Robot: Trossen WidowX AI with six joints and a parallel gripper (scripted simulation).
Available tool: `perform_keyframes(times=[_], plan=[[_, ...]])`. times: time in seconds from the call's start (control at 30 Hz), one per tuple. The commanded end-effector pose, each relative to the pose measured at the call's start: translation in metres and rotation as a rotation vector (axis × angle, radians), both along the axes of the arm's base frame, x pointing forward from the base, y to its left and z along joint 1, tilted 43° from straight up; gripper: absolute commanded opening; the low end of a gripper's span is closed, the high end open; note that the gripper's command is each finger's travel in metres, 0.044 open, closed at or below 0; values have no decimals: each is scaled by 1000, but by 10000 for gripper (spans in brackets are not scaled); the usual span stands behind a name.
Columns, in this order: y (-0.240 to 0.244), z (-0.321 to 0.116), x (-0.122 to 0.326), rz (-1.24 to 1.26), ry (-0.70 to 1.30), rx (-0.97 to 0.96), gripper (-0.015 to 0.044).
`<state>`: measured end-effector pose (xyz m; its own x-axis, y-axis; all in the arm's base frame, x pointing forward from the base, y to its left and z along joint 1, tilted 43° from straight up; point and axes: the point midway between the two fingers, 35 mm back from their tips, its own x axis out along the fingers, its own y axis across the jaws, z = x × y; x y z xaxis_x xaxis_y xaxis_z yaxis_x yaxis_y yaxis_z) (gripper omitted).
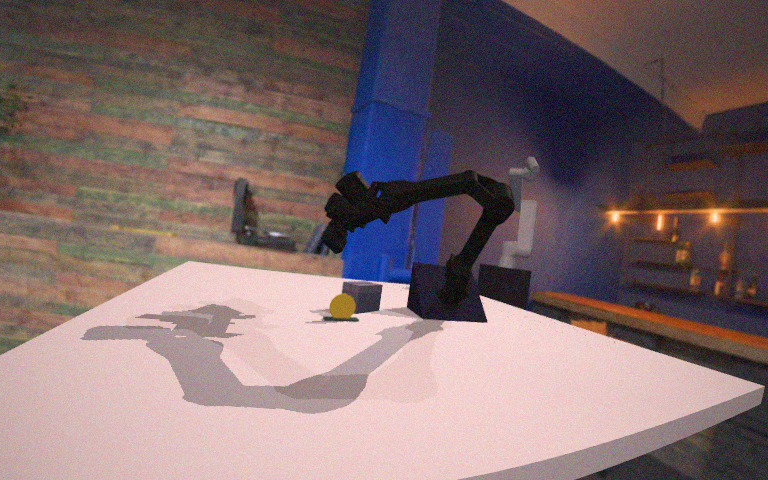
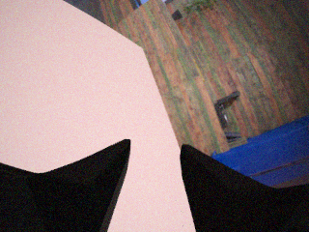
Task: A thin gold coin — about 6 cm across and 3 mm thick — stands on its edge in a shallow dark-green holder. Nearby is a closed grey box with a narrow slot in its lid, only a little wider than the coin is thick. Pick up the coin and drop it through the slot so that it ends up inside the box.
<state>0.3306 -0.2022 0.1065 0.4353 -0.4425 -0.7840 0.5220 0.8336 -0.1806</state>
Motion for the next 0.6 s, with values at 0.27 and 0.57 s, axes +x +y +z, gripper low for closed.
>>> perform_keyframes(times=[0.27,0.57], plan=[[125,30,3,648,256,735,161],[159,67,-1,754,227,975,161]])
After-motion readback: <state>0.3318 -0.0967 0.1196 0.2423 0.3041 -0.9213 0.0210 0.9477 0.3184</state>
